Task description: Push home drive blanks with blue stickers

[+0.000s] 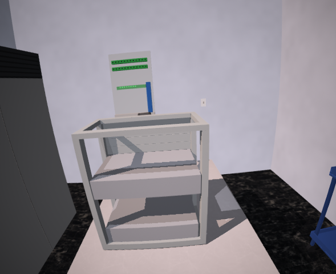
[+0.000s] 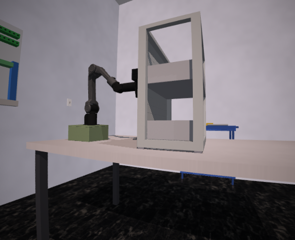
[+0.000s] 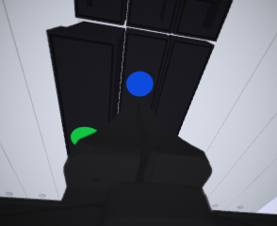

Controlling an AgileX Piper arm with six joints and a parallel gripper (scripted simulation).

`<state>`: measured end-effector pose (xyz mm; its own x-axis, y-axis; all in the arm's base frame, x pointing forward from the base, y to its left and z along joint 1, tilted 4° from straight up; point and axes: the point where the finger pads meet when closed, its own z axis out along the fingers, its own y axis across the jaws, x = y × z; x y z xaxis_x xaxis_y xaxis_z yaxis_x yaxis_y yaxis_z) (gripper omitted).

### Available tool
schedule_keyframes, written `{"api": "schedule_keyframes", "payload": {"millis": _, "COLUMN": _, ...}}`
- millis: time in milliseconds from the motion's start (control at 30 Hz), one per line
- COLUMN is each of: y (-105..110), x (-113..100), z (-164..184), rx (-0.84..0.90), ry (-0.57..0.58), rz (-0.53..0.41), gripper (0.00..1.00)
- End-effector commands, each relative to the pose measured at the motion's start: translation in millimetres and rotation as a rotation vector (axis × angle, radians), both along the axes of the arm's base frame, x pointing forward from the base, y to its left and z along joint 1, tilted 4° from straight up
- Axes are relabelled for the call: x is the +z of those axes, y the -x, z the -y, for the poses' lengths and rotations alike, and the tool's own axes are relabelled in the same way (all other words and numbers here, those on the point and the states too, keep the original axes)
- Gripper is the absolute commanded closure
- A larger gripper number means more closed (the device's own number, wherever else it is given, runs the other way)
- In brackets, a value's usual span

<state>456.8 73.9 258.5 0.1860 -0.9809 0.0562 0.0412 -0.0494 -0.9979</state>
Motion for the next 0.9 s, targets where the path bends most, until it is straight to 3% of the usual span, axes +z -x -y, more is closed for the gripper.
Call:
{"api": "schedule_keyframes", "payload": {"millis": 0, "y": -2.3, "x": -2.1, "z": -1.1, "rx": 0.001, "ry": 0.002, "rz": -0.006, "gripper": 1.0}}
{"api": "schedule_keyframes", "payload": {"millis": 433, "y": 1.8, "x": -2.2, "z": -0.2, "rx": 0.001, "ry": 0.002, "rz": -0.006, "gripper": 1.0}}
{"api": "schedule_keyframes", "payload": {"millis": 867, "y": 82.5, "x": -4.3, "z": 15.3, "rx": 0.001, "ry": 0.002, "rz": -0.006, "gripper": 1.0}}
